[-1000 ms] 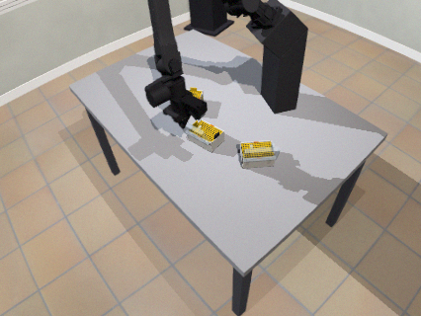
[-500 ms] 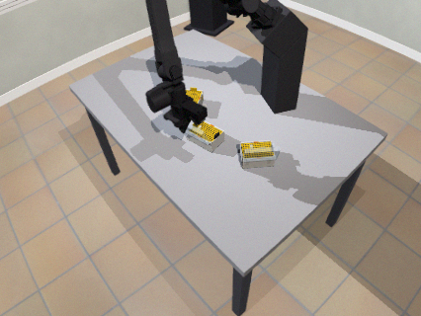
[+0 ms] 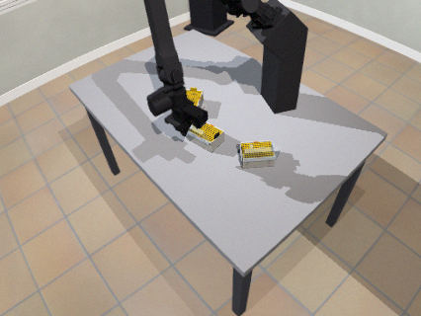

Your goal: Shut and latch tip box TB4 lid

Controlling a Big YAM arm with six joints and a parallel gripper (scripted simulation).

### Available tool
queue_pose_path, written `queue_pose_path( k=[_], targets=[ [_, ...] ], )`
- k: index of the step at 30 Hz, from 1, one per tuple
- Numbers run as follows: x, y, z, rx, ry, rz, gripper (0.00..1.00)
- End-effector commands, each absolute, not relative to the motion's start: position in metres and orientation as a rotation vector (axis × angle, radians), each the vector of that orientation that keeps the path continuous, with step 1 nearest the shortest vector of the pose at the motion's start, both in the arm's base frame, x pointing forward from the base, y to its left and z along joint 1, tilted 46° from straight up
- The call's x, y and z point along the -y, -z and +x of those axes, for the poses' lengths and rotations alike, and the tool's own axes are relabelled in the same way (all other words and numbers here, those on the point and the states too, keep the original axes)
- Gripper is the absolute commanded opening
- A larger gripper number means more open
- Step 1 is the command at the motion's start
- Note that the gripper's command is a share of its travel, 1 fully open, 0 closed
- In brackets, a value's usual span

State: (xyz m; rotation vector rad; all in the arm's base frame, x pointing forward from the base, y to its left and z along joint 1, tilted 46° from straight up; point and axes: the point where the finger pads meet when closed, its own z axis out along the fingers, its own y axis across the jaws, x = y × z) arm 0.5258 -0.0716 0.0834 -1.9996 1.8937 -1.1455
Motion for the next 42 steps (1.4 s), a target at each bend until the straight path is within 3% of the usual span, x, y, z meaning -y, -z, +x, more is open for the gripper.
queue_pose_path(
  k=[1, 42],
  targets=[
    [0.071, -0.09, 0.531, -1.877, 1.158, -1.996, 0.0],
    [0.081, -0.074, 0.493, -1.873, 1.172, -1.989, 0.0]
  ],
)
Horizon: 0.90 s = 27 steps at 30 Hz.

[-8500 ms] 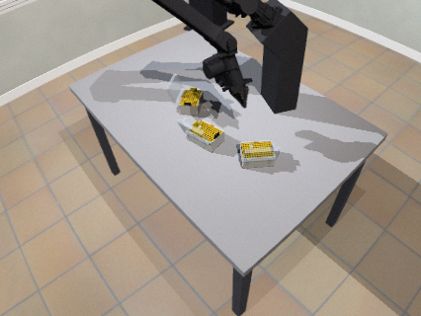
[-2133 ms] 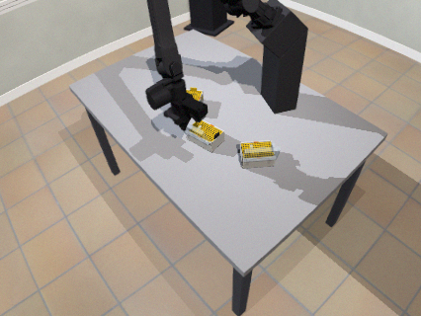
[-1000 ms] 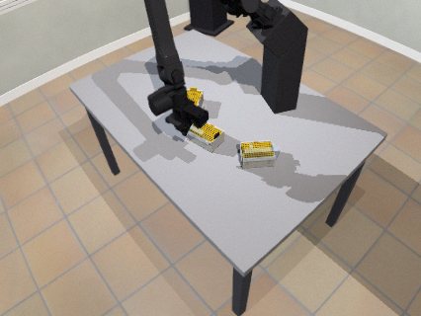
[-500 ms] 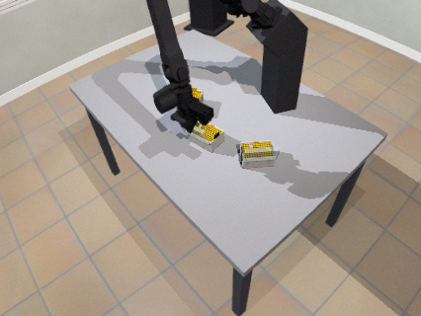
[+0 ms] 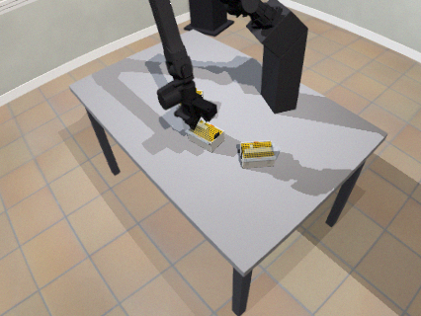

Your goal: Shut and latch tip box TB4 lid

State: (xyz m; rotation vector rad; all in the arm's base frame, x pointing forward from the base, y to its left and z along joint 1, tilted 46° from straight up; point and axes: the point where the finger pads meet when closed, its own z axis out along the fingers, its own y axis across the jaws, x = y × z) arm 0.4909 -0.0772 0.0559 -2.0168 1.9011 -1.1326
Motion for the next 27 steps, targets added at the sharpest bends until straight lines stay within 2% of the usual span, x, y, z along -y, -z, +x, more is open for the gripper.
queue_pose_path(
  k=[1, 27],
  targets=[
    [0.083, -0.074, 0.493, -1.874, 1.177, -1.983, 0.0],
    [0.088, -0.057, 0.465, -1.876, 1.176, -1.984, 0.0]
  ],
)
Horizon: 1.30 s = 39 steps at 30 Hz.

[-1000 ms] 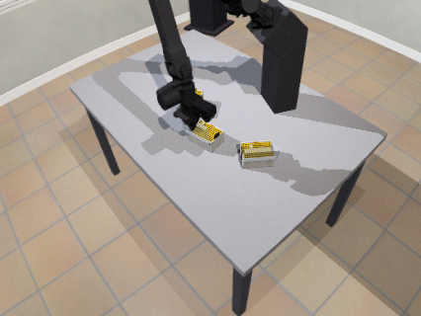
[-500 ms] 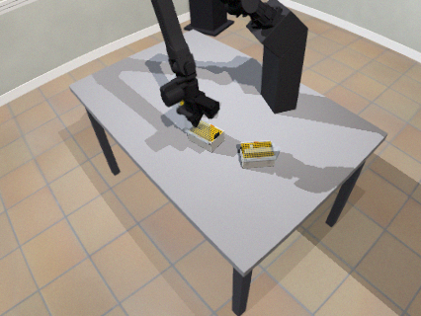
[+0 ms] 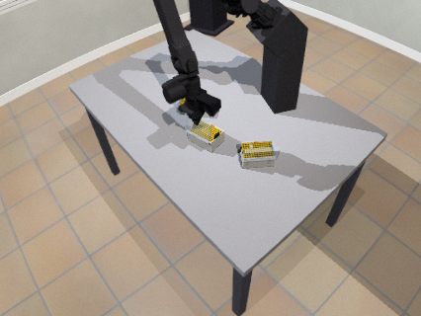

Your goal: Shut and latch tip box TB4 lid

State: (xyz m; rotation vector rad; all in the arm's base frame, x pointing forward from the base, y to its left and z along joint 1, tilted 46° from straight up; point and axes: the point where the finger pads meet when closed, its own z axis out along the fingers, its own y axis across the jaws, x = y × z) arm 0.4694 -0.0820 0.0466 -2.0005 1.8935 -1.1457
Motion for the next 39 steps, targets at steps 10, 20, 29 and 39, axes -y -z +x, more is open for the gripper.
queue_pose_path(
  k=[10, 20, 29, 39],
  targets=[
    [0.089, -0.051, 0.455, -1.877, 1.175, -1.986, 0.0],
    [0.09, -0.044, 0.444, -1.877, 1.171, -1.991, 0.0],
    [0.089, -0.047, 0.448, -1.871, 1.175, -1.989, 0.0],
    [0.089, -0.047, 0.448, -1.871, 1.175, -1.989, 0.0]
  ],
)
